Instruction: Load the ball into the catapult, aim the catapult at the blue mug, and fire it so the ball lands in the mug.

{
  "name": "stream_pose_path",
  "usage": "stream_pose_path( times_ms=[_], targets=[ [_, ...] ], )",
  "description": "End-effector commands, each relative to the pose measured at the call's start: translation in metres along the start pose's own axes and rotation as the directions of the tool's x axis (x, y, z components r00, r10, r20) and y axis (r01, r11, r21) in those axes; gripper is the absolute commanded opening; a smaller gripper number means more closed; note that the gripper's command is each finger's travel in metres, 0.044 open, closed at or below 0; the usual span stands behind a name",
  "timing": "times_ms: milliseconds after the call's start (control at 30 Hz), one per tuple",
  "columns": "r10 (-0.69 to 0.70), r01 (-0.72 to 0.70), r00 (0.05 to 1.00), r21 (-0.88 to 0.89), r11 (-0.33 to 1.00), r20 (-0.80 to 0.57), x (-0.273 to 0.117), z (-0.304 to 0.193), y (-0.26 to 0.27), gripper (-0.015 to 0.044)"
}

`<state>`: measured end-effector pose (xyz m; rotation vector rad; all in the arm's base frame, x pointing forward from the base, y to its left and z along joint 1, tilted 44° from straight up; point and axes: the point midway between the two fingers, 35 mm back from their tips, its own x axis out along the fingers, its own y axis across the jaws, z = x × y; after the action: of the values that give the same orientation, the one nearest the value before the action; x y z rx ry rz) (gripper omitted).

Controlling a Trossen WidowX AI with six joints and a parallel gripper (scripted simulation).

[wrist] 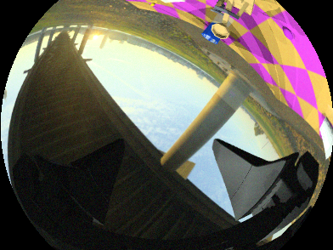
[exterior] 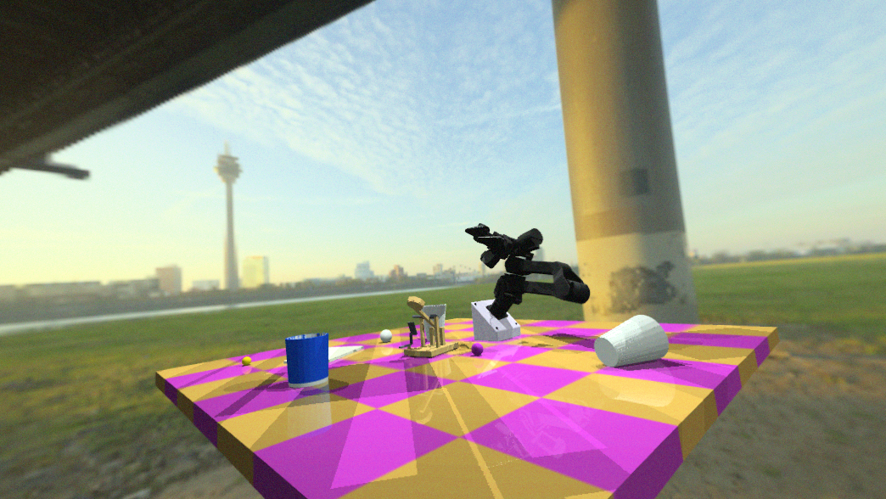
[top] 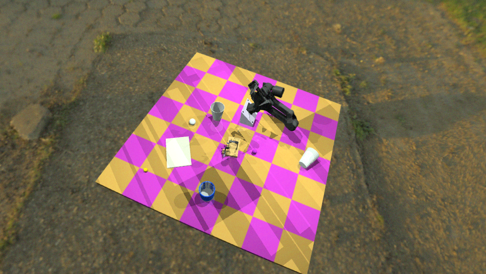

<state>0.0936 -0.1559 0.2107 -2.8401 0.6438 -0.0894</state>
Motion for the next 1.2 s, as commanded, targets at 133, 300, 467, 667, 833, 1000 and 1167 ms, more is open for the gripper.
stream_pose_path(
  times_ms=[133, 300, 467, 667, 833, 1000, 1167],
  targets=[
    [-0.014, 0.014, 1.000, 0.068, 0.998, -0.005, 0.003, -0.004, 0.003, 0.0440],
    [-0.043, 0.044, 0.999, 0.228, 0.973, -0.012, 0.011, -0.012, 0.009, 0.0440],
    [-0.025, 0.036, 0.999, 0.366, 0.930, -0.034, 0.017, -0.020, 0.020, 0.0440],
    [-0.025, 0.038, 0.999, 0.445, 0.895, -0.034, 0.022, -0.023, 0.025, 0.0440],
    [-0.042, 0.046, 0.999, 0.590, 0.806, -0.021, 0.033, -0.028, 0.033, 0.0440],
    [-0.059, 0.040, 0.998, 0.718, 0.695, 0.002, 0.046, -0.031, 0.040, 0.0440],
    [-0.078, 0.017, 0.996, 0.824, 0.567, 0.033, 0.061, -0.031, 0.045, 0.0440]
  ],
)
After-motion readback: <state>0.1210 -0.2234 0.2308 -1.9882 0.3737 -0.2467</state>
